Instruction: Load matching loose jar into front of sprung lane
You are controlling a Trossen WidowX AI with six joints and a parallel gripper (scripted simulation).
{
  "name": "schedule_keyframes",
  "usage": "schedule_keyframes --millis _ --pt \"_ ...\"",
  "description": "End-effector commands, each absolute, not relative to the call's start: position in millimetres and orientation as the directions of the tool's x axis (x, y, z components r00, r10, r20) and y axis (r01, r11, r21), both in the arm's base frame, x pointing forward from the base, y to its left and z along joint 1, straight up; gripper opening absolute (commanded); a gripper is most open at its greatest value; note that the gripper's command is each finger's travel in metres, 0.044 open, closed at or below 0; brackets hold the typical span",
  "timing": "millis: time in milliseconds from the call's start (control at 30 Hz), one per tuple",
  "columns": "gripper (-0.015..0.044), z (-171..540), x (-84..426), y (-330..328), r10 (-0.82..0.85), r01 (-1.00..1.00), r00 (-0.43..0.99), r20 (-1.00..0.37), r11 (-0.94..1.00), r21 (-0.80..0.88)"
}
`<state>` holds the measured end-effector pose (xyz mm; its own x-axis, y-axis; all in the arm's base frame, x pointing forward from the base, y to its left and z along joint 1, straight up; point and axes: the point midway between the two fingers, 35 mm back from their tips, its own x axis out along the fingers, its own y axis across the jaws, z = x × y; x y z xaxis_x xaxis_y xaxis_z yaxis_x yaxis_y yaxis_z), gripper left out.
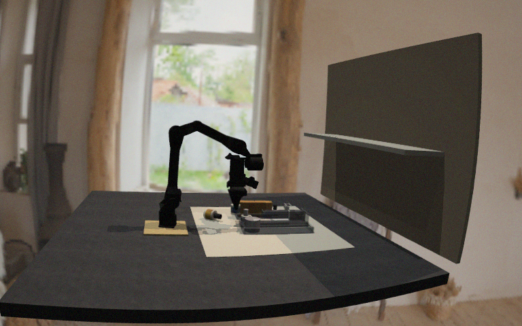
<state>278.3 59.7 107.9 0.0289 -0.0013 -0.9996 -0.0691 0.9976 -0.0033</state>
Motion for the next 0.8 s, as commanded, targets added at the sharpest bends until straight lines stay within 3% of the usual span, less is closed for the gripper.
schedule_keyframes --millis 0,767 --pt "0.0000 97 278 60 0.002 -0.080 0.023 -1.000 0.997 0.000" --pt "0.0000 84 284 60 0.002 -0.080 0.023 -1.000 0.997 0.000"
